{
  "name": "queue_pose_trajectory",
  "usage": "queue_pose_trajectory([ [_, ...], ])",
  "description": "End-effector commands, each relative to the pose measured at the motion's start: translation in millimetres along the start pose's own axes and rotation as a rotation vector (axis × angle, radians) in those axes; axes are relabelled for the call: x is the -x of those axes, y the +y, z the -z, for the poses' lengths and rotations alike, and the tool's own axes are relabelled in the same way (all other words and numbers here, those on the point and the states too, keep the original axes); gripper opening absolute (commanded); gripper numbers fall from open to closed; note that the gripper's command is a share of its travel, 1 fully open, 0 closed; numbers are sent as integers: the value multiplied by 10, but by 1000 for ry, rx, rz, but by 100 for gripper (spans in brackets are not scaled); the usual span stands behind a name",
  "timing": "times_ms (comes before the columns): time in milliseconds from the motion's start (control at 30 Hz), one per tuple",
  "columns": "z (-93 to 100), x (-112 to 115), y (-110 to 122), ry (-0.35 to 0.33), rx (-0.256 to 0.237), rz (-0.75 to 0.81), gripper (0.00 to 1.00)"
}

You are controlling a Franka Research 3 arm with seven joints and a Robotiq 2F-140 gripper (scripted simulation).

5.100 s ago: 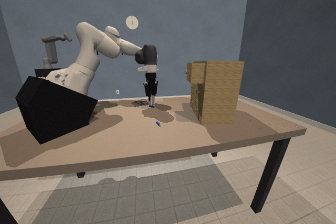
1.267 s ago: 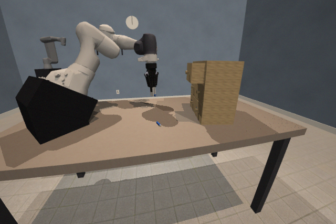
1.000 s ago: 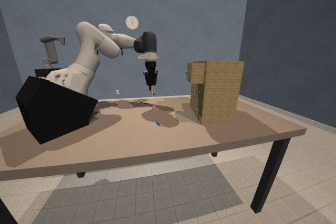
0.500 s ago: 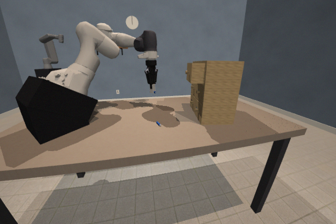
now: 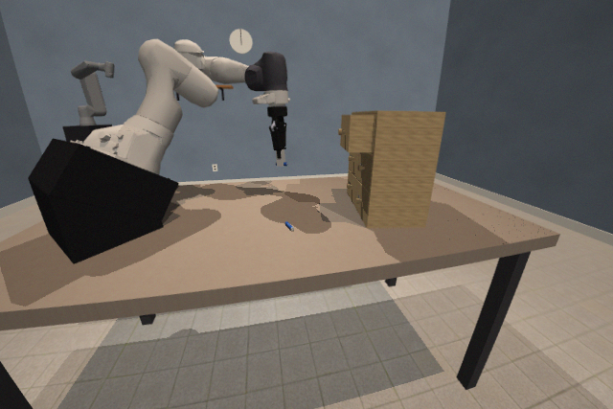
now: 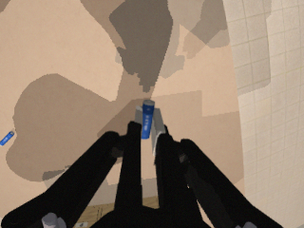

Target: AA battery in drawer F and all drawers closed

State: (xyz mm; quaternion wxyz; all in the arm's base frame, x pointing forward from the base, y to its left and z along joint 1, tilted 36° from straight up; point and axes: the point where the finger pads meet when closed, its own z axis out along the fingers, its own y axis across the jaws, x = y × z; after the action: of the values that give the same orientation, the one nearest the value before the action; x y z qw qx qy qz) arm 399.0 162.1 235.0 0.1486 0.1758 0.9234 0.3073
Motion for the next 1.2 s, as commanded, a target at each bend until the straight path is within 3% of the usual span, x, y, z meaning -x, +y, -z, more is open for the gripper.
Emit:
queue_pose_trajectory([
  [0, 35, 3, 60, 10, 22, 196, 6],
  [100, 35, 3, 60, 10, 22, 196, 6],
  [133, 73, 22, 114, 6, 37, 288, 6],
  [300, 73, 22, 114, 6, 37, 288, 6],
  [333, 114, 45, 166, 1, 52, 385, 6],
  [500, 114, 45, 166, 1, 52, 385, 6],
  [533, 156, 73, 214, -6, 67, 488, 6],
  [700, 156, 73, 214, -6, 67, 488, 6],
  [733, 199, 104, 256, -15, 81, 595, 6],
  [933, 199, 104, 256, -15, 81, 595, 6],
  [967, 241, 140, 291, -25, 95, 706, 6],
  [1167, 241, 140, 291, -25, 95, 706, 6],
])
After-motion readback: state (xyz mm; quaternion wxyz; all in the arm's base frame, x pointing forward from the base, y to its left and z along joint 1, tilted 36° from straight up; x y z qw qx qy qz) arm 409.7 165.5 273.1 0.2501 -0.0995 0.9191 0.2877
